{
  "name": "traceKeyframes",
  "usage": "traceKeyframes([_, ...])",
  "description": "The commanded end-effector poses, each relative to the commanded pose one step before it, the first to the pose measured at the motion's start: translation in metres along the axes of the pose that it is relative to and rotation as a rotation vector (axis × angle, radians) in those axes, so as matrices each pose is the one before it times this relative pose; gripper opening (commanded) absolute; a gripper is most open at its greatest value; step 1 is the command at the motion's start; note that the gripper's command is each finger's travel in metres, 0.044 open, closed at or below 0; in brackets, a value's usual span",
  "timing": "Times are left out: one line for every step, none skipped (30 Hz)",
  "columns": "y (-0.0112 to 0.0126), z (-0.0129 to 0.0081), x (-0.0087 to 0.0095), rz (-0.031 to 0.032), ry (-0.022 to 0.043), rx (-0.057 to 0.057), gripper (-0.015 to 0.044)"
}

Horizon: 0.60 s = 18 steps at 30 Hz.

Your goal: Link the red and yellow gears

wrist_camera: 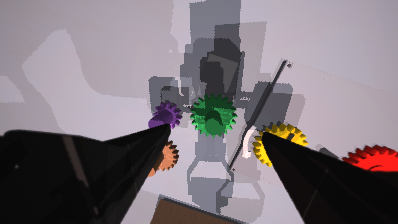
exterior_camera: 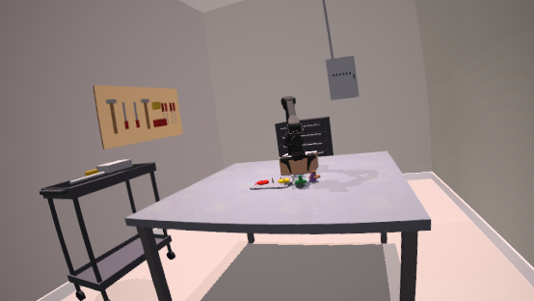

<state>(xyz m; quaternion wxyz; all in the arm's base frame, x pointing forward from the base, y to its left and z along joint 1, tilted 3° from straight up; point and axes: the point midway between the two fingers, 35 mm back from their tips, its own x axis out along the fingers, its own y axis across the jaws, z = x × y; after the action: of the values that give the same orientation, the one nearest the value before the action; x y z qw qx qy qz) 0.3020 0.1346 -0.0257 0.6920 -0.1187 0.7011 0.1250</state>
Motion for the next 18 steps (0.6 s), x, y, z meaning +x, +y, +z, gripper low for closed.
traceKeyframes([0.00043, -0.00137, 0.00721, 0.00271, 0.0073, 0.0041, 0.044])
traceKeyframes([-0.00001, 0.00004, 0.00161, 0.0, 0.00001, 0.0, 0.044])
traceKeyframes([-0.00001, 0.00003, 0.00161, 0.0, 0.00001, 0.0, 0.044])
traceKeyframes([-0.00001, 0.00002, 0.00161, 0.0, 0.00001, 0.0, 0.044])
traceKeyframes([-0.00001, 0.00001, 0.00161, 0.0, 0.00001, 0.0, 0.044])
traceKeyframes([-0.00002, 0.0, 0.00161, 0.0, 0.00001, 0.0, 0.044])
traceKeyframes([-0.00002, -0.00001, 0.00161, 0.0, 0.00001, 0.0, 0.044])
traceKeyframes([-0.00002, -0.00002, 0.00161, 0.0, 0.00001, 0.0, 0.044])
traceKeyframes([-0.00002, -0.00002, 0.00161, 0.0, 0.00001, 0.0, 0.044])
traceKeyframes([-0.00002, -0.00003, 0.0016, 0.0, 0.00001, 0.0, 0.044])
traceKeyframes([-0.00002, -0.00004, 0.0016, 0.0, 0.00001, 0.0, 0.044])
traceKeyframes([-0.00002, -0.00005, 0.0016, 0.0, 0.00001, 0.0, 0.044])
traceKeyframes([-0.00002, -0.00005, 0.00128, 0.0, 0.00001, 0.0, 0.044])
traceKeyframes([-0.00001, -0.00003, 0.00077, 0.0, 0.00001, 0.0, 0.044])
traceKeyframes([0.0, -0.00001, 0.00026, 0.0, 0.0, 0.0, 0.044])
traceKeyframes([0.0, 0.0, 0.0, 0.0, 0.0, 0.0, 0.044])
traceKeyframes([0.0, 0.0, 0.0, 0.0, 0.0, 0.0, 0.044])
traceKeyframes([0.0, 0.0, 0.0, 0.0, 0.0, 0.0, 0.044])
